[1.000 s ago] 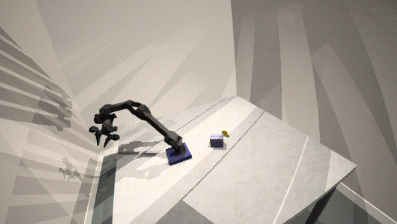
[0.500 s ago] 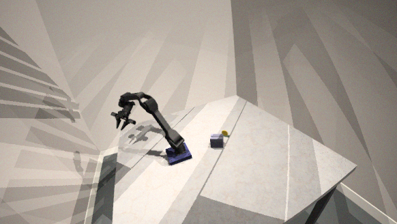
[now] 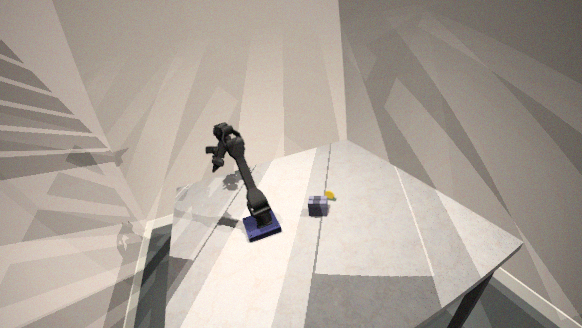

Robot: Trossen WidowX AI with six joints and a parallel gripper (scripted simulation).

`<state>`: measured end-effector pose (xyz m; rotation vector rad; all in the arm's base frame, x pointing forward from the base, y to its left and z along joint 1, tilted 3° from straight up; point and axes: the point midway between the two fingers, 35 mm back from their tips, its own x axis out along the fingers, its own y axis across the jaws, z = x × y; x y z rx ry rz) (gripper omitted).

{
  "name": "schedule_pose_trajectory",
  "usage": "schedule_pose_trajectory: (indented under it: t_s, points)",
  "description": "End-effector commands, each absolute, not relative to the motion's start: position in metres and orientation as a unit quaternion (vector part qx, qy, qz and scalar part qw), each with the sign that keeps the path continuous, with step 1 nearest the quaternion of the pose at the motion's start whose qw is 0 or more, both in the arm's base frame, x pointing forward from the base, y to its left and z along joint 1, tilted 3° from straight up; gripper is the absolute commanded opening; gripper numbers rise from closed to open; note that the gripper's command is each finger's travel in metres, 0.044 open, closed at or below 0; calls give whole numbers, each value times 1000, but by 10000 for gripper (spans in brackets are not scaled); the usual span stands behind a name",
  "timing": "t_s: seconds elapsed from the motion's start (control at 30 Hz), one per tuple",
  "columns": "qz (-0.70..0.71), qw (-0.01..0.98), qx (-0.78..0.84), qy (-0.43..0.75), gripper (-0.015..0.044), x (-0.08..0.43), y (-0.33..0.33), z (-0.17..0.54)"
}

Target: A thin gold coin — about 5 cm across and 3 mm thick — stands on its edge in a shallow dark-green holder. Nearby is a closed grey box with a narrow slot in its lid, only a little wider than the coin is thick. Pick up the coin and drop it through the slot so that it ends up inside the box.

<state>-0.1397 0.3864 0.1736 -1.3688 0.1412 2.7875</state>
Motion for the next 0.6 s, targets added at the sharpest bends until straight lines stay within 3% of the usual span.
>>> schedule_pose_trajectory:
  t_s: [0.0,0.27,0.57]
  points:
    - [866,128,-453,165,161,-78,397,168]
    - [712,382,-398,435,161,71,386,150]
    - [430,596,-227,639,161,220,310,131]
